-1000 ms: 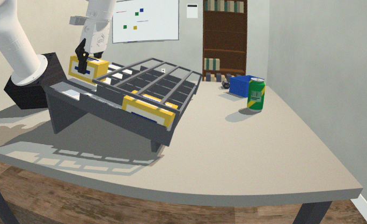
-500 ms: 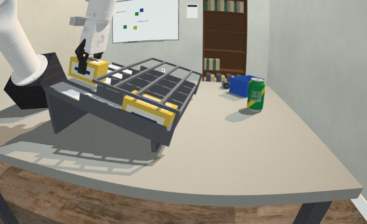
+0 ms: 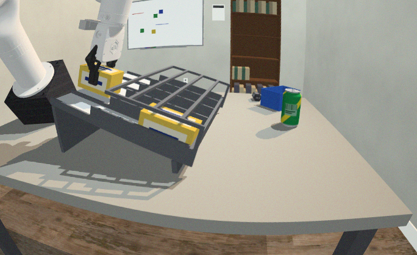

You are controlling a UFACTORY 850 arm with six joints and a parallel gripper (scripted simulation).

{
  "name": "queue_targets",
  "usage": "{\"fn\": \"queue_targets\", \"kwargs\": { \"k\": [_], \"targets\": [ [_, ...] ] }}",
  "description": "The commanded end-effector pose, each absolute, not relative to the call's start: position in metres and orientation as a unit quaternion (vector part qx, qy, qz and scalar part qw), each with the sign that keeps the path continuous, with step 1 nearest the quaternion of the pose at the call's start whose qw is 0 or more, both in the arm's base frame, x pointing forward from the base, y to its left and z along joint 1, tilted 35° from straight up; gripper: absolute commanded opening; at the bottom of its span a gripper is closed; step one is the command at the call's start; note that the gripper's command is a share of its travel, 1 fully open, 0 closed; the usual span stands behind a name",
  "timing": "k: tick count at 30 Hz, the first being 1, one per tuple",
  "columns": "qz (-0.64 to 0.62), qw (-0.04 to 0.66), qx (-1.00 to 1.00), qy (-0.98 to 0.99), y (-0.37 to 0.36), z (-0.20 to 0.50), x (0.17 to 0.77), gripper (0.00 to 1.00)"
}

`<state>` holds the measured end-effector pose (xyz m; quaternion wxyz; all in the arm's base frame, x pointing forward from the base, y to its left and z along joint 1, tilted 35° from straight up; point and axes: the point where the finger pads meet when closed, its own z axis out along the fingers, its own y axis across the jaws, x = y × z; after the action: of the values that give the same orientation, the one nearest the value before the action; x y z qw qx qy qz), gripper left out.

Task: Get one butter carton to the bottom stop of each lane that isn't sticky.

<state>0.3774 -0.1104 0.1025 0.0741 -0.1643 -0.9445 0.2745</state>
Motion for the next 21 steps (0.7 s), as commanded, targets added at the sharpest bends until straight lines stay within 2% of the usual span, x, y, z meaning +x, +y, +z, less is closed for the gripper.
{"fn": "queue_targets", "kwargs": {
  "k": [1, 21],
  "targets": [
    [0.274, 0.074, -0.164, -0.945, -0.1119, 0.1011, 0.3777, 0.00],
    [0.274, 0.074, -0.164, -0.945, -0.1123, 0.0989, 0.3769, 0.00]
  ]
}}
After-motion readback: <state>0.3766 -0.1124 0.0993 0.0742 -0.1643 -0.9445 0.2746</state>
